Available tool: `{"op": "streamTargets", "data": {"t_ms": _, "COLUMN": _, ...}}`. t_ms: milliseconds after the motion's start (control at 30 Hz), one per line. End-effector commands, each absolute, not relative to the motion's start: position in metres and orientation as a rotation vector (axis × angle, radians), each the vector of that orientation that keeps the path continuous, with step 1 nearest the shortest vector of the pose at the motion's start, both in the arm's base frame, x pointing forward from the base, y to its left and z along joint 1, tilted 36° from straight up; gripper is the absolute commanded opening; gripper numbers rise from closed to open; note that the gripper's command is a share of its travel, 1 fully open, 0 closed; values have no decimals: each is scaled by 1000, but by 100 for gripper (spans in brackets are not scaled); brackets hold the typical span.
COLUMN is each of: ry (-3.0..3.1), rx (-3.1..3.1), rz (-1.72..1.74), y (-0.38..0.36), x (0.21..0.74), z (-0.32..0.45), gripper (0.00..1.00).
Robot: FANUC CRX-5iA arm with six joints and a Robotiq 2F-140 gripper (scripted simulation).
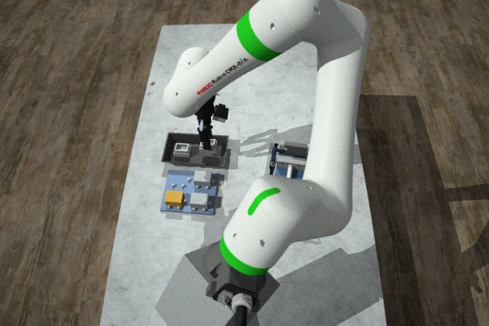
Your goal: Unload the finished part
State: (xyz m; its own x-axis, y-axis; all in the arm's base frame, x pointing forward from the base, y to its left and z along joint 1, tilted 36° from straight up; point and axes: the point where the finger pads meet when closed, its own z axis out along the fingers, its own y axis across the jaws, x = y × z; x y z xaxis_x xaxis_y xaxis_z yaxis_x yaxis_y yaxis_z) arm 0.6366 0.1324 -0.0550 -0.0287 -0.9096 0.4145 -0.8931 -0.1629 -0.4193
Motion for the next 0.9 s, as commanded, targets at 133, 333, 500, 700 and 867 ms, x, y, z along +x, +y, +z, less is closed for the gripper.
{"op": "streamTargets", "data": {"t_ms": 133, "ry": 2013, "rx": -2170, "rz": -965, "y": 129, "x": 642, "z": -63, "gripper": 10}}
{"op": "streamTargets", "data": {"t_ms": 333, "ry": 2013, "rx": -2170, "rz": -965, "y": 127, "x": 645, "z": -68, "gripper": 10}}
{"op": "streamTargets", "data": {"t_ms": 500, "ry": 2013, "rx": -2170, "rz": -965, "y": 126, "x": 646, "z": -71, "gripper": 10}}
{"op": "streamTargets", "data": {"t_ms": 700, "ry": 2013, "rx": -2170, "rz": -965, "y": 124, "x": 648, "z": -74, "gripper": 10}}
{"op": "streamTargets", "data": {"t_ms": 867, "ry": 2013, "rx": -2170, "rz": -965, "y": 124, "x": 649, "z": -75, "gripper": 10}}
